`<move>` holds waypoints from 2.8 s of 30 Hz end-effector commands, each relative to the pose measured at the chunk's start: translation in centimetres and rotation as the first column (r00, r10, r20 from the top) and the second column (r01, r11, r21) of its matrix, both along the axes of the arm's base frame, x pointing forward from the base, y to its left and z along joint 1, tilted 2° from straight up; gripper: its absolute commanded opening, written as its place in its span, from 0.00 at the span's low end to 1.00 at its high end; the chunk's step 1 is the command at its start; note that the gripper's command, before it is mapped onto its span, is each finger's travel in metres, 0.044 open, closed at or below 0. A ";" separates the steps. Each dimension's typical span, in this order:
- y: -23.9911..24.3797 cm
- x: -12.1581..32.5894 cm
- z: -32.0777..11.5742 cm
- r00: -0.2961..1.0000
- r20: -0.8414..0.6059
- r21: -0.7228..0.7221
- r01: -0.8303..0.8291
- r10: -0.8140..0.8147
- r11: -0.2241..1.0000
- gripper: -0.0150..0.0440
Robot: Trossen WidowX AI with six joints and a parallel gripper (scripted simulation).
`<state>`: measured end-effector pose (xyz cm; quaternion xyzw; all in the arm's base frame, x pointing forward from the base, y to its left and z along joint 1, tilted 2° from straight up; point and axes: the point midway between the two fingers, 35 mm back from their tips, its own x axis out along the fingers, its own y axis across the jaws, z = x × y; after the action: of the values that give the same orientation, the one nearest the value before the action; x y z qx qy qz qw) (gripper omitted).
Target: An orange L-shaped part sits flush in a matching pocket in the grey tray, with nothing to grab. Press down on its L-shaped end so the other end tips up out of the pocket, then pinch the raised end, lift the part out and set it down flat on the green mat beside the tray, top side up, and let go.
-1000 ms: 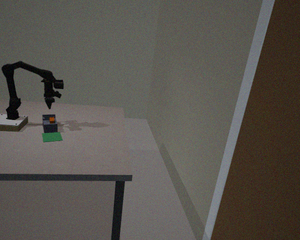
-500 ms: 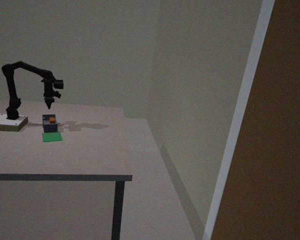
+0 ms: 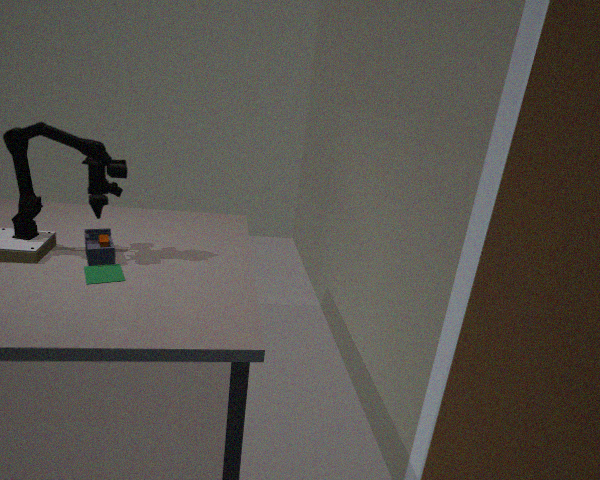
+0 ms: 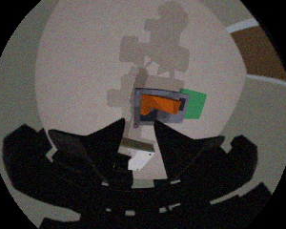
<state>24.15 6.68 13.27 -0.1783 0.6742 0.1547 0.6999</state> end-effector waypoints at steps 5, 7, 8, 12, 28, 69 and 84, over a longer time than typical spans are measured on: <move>-1.9 1.9 0.3 0.850 0.008 0.029 0.527 -0.527 0.849 0.73; -2.8 2.6 0.4 0.706 0.006 0.041 0.707 -0.708 0.706 0.73; -3.3 3.0 0.5 0.620 0.005 0.047 0.784 -0.785 0.620 0.73; -5.3 4.3 0.7 0.205 -0.010 0.068 0.977 -0.979 0.204 0.73; -6.1 4.8 -0.2 0.038 -0.017 0.074 0.997 -0.999 0.037 0.73; -6.2 5.1 -7.1 0.038 -0.017 0.074 0.997 -0.999 0.037 0.73; -6.3 5.4 -6.7 0.040 -0.012 0.085 0.996 -0.999 0.039 0.47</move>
<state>29.51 0.38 6.49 0.3583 0.5864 -0.3544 0.6341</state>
